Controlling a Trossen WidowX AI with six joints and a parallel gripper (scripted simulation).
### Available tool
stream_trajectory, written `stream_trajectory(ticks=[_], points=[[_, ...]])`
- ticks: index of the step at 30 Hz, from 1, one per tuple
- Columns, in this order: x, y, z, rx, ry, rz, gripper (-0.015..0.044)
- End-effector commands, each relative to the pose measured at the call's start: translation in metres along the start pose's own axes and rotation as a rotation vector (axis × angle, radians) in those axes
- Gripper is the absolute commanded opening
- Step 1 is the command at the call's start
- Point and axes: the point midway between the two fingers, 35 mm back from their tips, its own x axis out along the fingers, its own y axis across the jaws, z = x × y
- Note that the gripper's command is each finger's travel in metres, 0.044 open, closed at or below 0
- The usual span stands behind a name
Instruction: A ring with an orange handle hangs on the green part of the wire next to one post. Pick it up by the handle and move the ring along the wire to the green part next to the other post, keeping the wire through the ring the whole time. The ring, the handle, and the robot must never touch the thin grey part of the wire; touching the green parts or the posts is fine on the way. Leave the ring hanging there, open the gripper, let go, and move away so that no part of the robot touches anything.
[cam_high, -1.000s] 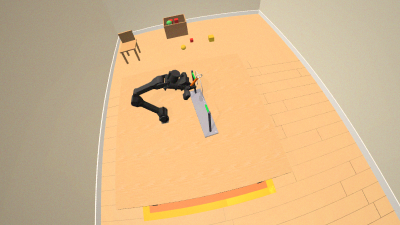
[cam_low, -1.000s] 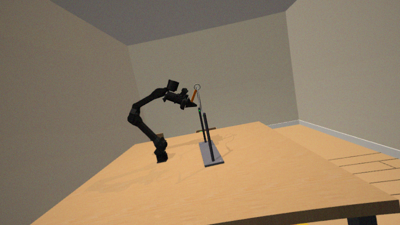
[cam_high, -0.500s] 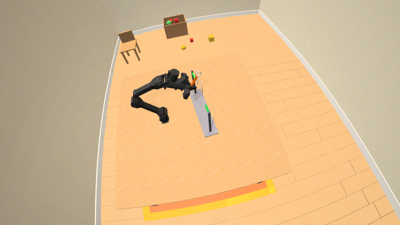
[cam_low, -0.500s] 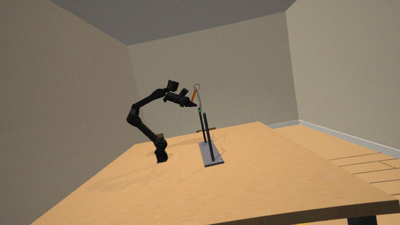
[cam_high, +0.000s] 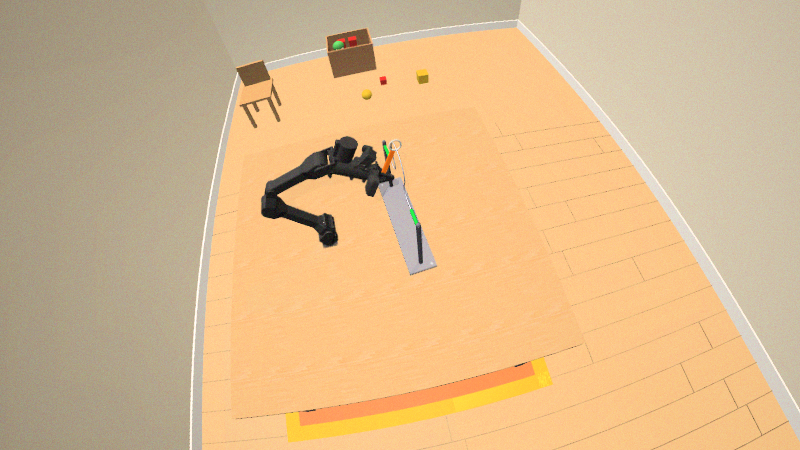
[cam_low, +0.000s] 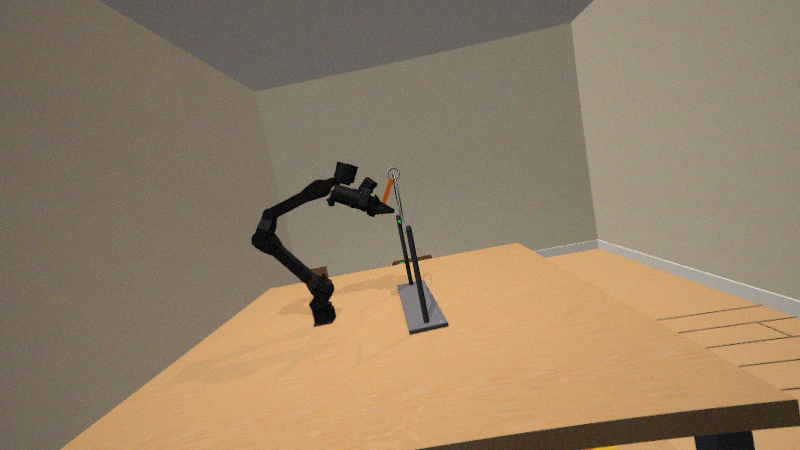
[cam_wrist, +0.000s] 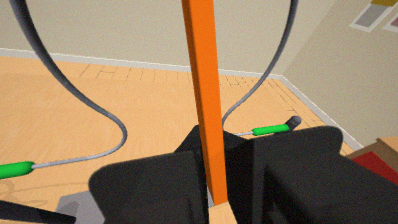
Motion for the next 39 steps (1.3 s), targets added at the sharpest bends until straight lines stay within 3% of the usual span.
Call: stream_trajectory(ticks=[1,39], points=[[-0.001,-0.002,-0.002,-0.053,-0.008,-0.033,-0.015],[-0.001,-0.019,0.003,-0.51,-0.068,-0.296,-0.015]])
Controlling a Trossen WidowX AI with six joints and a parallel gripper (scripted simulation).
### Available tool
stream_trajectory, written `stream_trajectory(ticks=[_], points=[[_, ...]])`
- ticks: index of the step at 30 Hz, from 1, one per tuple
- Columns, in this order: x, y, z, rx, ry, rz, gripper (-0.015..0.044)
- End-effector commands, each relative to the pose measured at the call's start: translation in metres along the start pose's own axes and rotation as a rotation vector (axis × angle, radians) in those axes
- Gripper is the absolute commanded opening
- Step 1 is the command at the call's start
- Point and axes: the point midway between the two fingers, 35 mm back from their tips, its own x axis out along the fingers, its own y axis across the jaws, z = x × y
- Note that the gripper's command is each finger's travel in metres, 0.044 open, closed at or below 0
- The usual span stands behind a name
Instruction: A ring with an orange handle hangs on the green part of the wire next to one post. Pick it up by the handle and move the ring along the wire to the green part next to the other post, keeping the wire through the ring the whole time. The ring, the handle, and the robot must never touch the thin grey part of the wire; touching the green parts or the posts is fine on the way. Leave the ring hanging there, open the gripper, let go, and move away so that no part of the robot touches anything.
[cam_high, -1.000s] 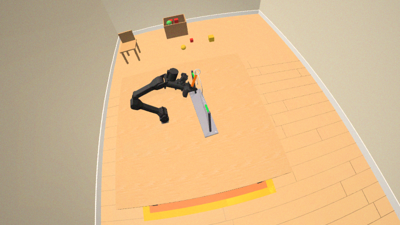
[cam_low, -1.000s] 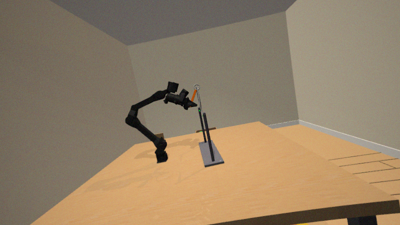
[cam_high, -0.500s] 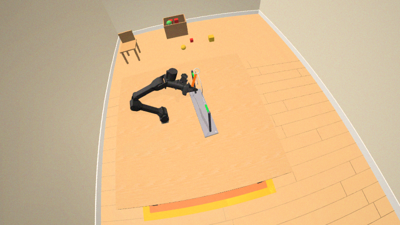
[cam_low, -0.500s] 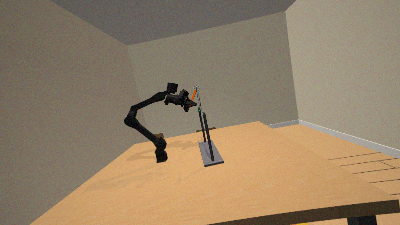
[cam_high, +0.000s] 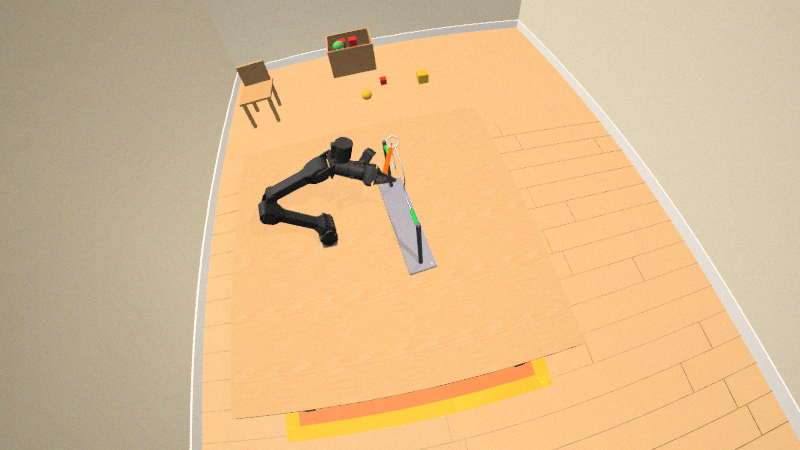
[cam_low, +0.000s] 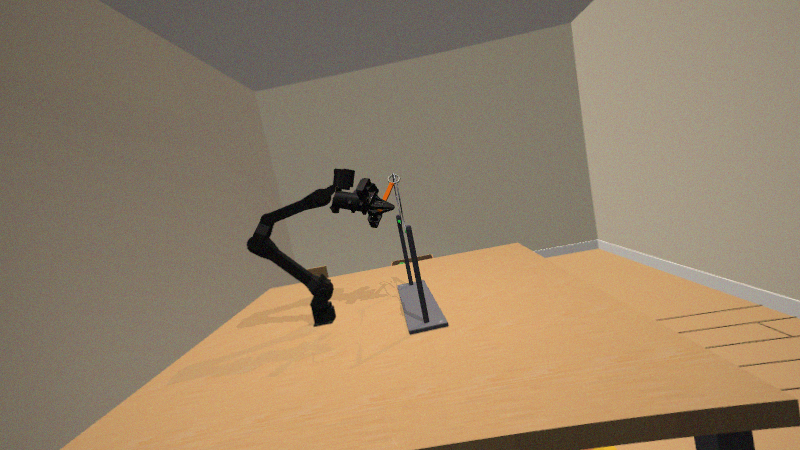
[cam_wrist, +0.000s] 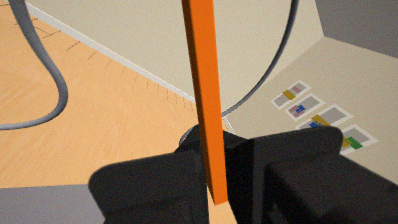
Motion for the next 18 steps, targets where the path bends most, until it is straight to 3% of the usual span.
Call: stream_trajectory(ticks=[1,18], points=[[-0.0014,-0.0021,-0.0018,-0.051,-0.006,-0.033,-0.015],[-0.0011,-0.0101,-0.0006,-0.256,-0.032,-0.151,-0.015]])
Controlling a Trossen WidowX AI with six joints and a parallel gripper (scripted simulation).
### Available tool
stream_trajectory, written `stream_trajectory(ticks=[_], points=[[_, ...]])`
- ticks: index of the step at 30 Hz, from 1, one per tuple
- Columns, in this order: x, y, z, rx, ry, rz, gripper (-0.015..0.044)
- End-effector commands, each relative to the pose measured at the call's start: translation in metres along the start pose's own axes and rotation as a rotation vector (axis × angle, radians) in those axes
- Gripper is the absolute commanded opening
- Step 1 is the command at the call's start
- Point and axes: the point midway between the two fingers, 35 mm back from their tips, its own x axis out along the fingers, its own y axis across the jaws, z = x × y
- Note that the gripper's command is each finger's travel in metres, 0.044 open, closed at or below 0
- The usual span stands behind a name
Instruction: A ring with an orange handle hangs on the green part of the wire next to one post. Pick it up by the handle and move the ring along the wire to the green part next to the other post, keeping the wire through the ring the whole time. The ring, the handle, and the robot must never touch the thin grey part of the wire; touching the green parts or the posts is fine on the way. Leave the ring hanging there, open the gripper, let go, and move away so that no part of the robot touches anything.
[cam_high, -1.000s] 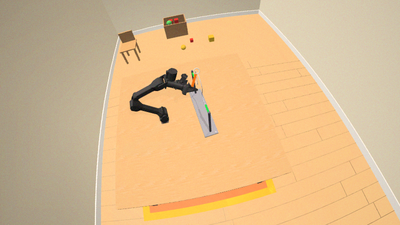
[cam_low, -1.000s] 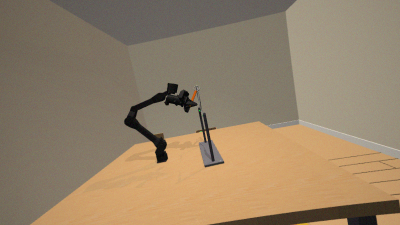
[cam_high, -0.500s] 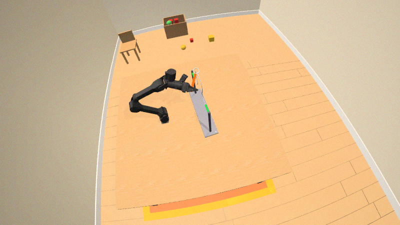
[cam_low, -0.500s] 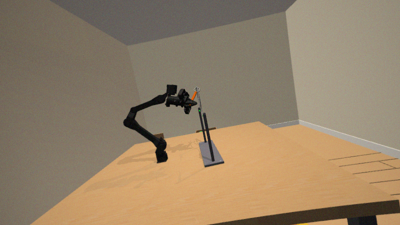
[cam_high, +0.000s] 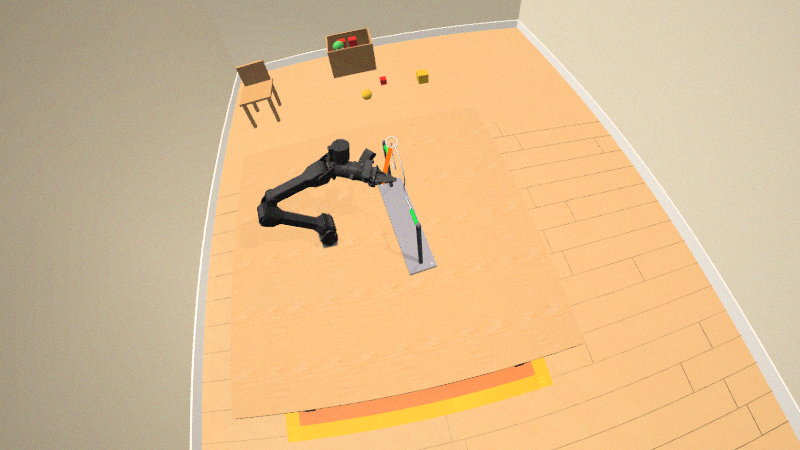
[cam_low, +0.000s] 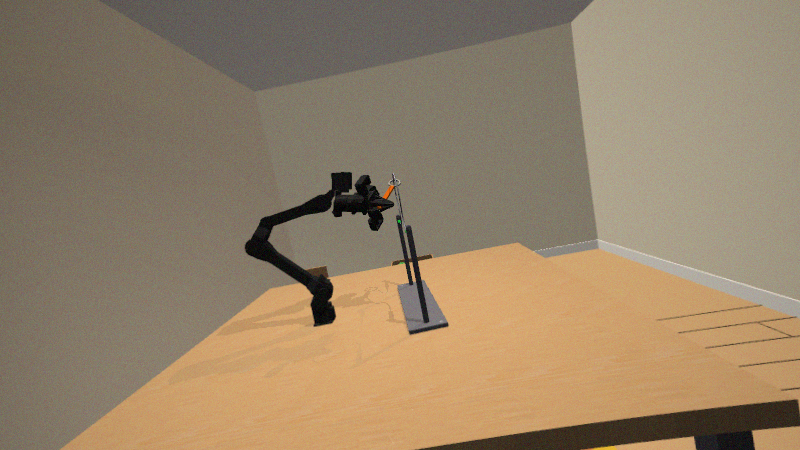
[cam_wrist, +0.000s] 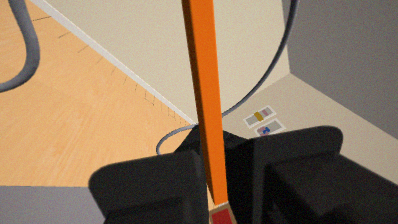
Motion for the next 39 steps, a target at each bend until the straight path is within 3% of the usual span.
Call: stream_trajectory(ticks=[1,39], points=[[-0.001,-0.002,-0.002,-0.051,-0.004,-0.033,-0.015],[-0.002,-0.019,0.003,-0.51,-0.061,-0.296,-0.015]])
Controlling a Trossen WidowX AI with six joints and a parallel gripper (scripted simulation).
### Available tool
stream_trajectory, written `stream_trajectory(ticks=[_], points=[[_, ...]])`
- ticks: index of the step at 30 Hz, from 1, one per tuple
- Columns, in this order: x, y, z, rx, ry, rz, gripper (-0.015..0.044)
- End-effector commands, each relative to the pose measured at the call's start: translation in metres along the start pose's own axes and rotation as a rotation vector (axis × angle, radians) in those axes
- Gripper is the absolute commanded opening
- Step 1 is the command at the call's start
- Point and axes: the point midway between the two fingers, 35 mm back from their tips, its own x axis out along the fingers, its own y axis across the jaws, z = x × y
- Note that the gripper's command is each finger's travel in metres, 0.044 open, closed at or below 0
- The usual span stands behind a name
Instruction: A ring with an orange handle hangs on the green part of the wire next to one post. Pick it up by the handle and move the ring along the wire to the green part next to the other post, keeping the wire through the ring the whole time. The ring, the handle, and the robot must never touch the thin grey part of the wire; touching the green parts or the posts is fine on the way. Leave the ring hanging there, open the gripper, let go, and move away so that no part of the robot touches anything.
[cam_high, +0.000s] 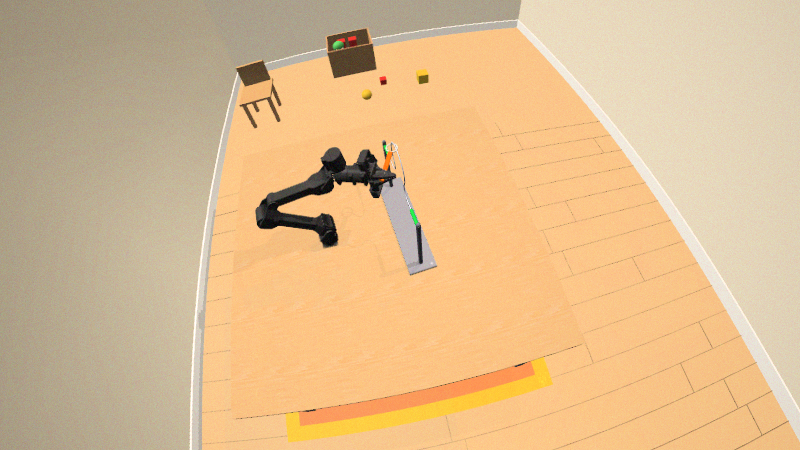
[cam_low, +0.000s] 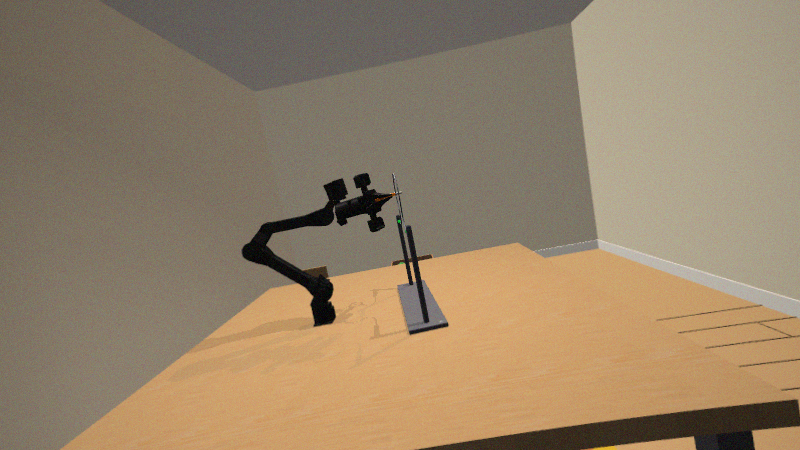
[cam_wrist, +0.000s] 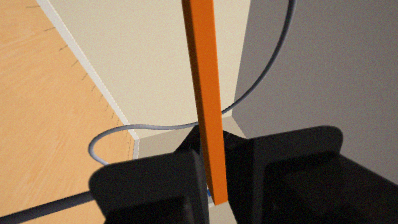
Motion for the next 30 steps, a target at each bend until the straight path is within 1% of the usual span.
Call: stream_trajectory(ticks=[1,30], points=[[-0.001,-0.001,0.0,-0.052,-0.009,-0.03,-0.015],[-0.001,-0.011,0.002,-0.373,-0.047,-0.216,-0.015]])
